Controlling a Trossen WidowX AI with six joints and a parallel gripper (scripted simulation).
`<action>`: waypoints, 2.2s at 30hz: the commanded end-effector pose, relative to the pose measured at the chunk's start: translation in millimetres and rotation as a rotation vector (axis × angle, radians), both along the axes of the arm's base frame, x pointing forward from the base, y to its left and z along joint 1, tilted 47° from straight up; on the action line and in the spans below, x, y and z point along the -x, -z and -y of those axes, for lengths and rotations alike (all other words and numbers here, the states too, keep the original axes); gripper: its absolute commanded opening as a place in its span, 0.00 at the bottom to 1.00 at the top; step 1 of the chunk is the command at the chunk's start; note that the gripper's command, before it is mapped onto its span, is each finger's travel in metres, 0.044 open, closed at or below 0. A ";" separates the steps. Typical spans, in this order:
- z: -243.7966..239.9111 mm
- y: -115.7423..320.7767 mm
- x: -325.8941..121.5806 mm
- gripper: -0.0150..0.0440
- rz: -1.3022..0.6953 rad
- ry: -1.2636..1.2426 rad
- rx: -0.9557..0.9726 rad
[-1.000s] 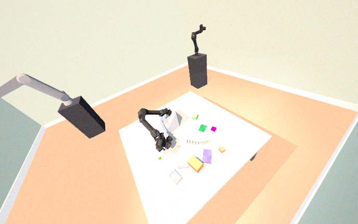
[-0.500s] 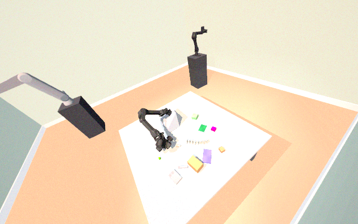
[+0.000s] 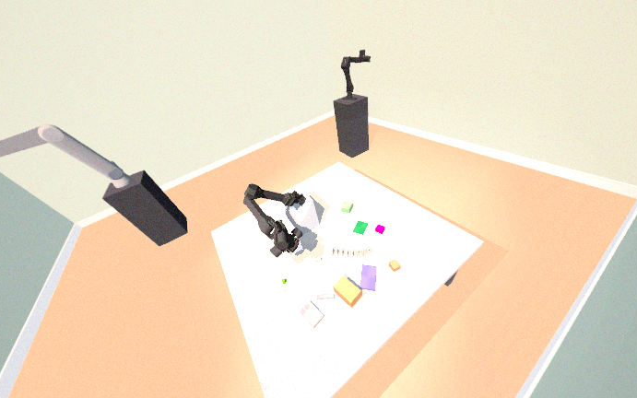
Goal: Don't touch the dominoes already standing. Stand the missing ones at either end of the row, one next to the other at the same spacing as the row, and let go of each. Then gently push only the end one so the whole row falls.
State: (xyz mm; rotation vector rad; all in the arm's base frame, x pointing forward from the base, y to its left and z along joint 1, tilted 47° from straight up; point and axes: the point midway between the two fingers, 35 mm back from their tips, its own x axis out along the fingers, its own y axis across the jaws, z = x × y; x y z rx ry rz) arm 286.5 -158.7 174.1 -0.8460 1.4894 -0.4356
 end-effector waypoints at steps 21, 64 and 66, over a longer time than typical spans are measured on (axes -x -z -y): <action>-145.3 134.7 -43.8 0.44 -0.382 -0.356 0.034; -48.4 225.6 -52.8 0.70 -0.383 -0.355 0.040; -48.4 225.6 -52.8 0.79 -0.383 -0.355 0.040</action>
